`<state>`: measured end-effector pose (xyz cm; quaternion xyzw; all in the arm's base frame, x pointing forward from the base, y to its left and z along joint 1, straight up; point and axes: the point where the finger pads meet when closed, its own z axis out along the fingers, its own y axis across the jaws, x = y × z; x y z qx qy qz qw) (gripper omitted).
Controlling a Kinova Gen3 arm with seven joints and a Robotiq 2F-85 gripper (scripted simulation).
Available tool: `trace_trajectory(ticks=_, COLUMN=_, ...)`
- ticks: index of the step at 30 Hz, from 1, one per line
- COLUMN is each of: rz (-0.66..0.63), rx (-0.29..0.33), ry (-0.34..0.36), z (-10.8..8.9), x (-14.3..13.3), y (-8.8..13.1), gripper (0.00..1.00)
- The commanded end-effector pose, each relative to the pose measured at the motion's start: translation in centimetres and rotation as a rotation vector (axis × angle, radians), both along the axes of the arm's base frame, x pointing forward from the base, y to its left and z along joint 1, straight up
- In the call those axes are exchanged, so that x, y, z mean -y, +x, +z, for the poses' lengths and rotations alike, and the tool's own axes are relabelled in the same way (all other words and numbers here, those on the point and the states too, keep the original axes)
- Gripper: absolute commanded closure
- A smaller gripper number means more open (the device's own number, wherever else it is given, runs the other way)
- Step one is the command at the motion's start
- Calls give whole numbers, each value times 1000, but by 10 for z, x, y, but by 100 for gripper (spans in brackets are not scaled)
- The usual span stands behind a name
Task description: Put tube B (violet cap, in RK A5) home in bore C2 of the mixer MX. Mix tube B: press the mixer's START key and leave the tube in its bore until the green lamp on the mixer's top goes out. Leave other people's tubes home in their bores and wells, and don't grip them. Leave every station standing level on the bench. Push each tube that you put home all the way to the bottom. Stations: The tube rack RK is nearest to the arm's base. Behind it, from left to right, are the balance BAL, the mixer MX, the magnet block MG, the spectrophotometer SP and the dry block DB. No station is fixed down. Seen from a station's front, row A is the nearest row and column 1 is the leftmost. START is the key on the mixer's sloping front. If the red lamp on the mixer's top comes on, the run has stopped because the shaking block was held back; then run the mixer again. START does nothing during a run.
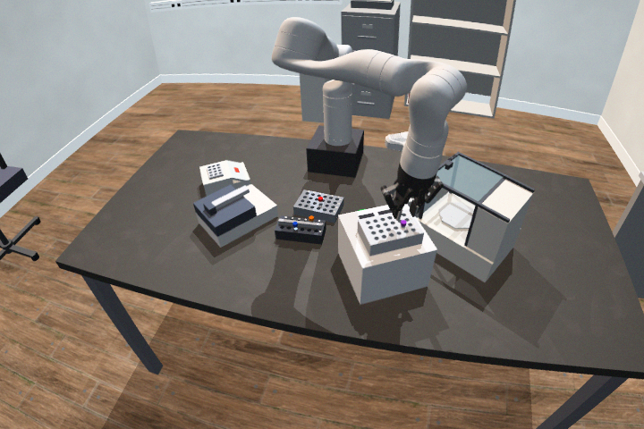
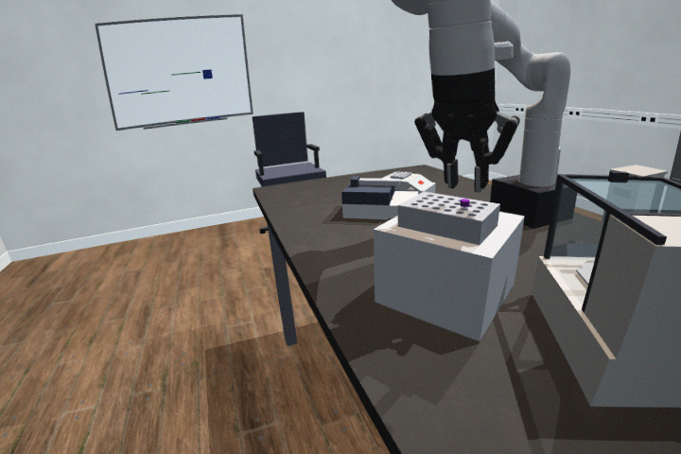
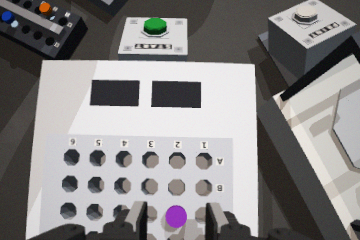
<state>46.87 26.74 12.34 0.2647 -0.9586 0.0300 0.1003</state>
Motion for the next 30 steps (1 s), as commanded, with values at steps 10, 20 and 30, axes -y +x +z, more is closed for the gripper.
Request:
trace_trajectory(ticks=10, rz=0, rx=2, ry=1, z=16, x=0, y=0, gripper=58)
trace_trajectory(ticks=20, rz=0, rx=2, ry=1, z=28, x=0, y=0, gripper=58)
trace_trajectory(ticks=30, rz=0, rx=2, ry=1, z=38, x=0, y=0, gripper=58)
